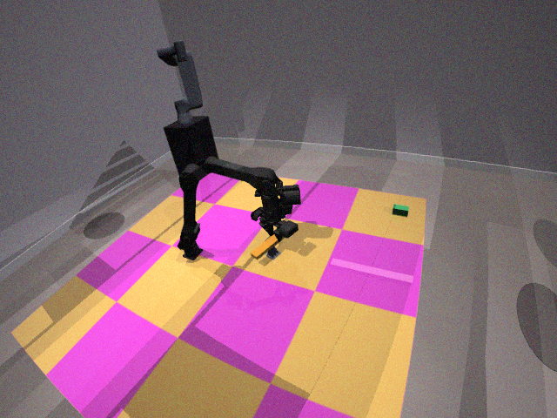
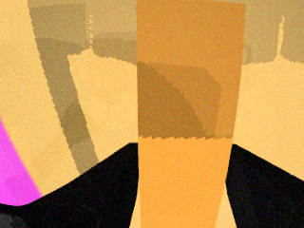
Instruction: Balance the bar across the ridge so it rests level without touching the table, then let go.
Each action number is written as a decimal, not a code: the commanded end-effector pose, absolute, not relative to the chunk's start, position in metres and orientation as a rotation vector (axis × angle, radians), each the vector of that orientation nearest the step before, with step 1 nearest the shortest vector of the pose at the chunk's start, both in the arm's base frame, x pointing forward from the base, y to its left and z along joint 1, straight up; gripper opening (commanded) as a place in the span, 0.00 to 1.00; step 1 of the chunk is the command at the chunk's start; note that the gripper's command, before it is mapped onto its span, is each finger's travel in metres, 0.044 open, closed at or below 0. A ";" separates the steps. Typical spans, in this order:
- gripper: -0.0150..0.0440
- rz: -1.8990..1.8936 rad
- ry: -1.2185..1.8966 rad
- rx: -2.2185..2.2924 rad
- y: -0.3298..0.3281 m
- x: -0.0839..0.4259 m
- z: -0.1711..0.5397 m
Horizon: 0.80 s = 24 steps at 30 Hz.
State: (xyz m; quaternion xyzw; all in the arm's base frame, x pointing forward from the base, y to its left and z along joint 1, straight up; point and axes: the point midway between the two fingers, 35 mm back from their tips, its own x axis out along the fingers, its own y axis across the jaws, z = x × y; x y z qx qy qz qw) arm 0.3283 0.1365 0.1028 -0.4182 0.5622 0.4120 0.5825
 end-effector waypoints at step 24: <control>0.57 0.962 1.313 -0.977 0.136 0.328 0.103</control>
